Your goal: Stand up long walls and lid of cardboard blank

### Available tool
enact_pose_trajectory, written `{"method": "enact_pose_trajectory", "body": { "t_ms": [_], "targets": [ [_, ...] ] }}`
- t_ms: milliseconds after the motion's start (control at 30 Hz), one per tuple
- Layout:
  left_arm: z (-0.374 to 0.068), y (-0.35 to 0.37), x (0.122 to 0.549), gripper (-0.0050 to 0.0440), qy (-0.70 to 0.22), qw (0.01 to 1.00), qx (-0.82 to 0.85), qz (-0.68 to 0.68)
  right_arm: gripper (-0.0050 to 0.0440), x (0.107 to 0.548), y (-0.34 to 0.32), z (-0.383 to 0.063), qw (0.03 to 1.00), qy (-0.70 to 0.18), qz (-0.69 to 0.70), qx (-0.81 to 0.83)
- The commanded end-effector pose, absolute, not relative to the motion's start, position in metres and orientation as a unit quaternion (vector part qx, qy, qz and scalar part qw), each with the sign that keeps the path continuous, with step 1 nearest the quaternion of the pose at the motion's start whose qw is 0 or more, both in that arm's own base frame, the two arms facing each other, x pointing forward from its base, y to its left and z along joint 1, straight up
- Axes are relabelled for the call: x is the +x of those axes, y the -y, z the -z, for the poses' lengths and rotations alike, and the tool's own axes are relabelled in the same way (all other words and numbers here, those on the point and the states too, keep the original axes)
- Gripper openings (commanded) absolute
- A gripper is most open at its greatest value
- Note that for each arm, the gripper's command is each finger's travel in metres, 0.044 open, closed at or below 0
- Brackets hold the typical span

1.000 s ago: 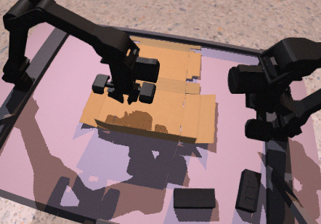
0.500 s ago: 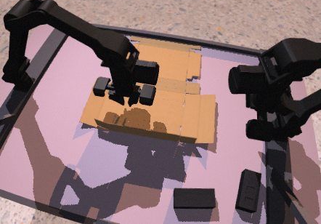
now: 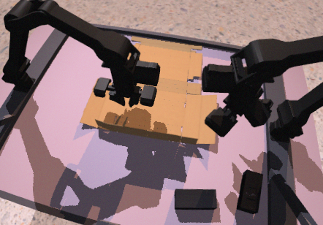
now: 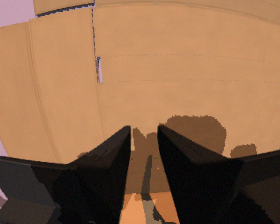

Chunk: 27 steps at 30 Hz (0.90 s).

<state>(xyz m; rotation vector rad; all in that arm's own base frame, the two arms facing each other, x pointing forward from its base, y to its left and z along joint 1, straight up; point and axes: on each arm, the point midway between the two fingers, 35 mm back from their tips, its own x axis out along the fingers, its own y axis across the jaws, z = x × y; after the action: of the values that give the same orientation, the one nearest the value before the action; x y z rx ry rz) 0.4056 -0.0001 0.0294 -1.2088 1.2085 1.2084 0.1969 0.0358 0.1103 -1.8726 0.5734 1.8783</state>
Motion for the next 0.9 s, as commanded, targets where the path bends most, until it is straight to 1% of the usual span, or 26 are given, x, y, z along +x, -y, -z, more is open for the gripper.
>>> {"method": "enact_pose_trajectory", "body": {
  "t_ms": [0, 33, 133, 167, 467, 867],
  "targets": [
    [-0.04, 0.0, 0.41, 0.01, -0.492, 0.507, -0.509, -0.492, 0.0103, 0.216, -0.037, -0.11, 0.261, -0.254, -0.655, -0.663],
    [-0.04, 0.0, 0.41, 0.01, -0.492, 0.507, -0.509, -0.492, 0.0079, 0.221, -0.037, -0.108, 0.295, -0.287, -0.64, -0.648],
    [-0.04, 0.0, 0.41, 0.01, -0.492, 0.507, -0.509, -0.492, 0.0007, 0.243, -0.035, -0.097, 0.351, -0.343, -0.612, -0.62],
    [-0.04, 0.0, 0.41, 0.01, -0.492, 0.507, -0.509, -0.492, 0.0, 0.248, -0.035, -0.095, 0.368, -0.359, -0.603, -0.61],
    [-0.04, 0.0, 0.41, 0.01, -0.492, 0.507, -0.509, -0.492, 0.0, 0.286, -0.029, -0.069, 0.499, -0.488, -0.503, -0.509],
    [-0.041, 0.0, 0.41, 0.01, -0.491, 0.509, -0.509, -0.491, 0.0, 0.288, -0.028, -0.067, 0.506, -0.495, -0.496, -0.503]
  ]
}}
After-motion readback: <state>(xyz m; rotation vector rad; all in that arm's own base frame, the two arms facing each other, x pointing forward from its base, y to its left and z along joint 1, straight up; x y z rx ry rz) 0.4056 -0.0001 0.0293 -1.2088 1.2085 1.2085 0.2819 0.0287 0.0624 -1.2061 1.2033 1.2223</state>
